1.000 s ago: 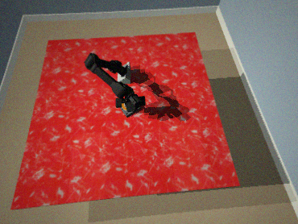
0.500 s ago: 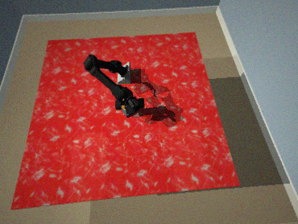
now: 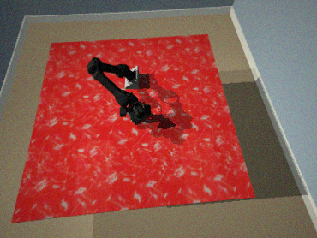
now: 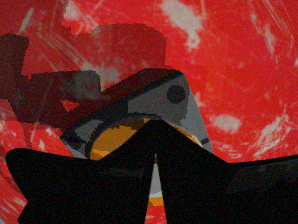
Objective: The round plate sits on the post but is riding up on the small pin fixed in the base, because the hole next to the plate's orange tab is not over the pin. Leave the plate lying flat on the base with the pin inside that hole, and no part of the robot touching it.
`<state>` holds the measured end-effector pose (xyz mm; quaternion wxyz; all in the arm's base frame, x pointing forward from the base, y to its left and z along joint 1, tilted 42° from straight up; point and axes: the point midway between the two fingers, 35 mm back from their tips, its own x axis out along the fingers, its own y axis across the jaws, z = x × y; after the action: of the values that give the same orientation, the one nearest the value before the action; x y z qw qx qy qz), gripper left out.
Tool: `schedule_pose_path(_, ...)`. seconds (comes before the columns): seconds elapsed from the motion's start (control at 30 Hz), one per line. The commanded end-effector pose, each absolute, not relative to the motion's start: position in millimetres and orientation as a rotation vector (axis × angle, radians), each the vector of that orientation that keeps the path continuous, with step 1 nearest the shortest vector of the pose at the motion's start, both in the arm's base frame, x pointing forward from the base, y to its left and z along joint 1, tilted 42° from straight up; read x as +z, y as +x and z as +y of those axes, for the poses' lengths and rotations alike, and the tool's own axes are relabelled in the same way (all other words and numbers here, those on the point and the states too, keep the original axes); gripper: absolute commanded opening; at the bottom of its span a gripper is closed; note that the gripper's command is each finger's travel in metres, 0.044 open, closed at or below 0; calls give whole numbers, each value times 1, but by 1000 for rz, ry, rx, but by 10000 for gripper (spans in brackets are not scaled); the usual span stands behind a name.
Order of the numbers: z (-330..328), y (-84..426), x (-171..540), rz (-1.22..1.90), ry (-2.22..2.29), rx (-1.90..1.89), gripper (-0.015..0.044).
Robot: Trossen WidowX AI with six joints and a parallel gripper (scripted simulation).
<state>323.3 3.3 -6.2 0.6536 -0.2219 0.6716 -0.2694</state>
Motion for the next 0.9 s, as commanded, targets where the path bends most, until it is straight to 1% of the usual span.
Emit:
schedule_pose_path(0.0,-4,318,-5,1537,-514,-618,0)
schedule_pose_path(0.87,-18,308,10,1538,-515,-619,0)
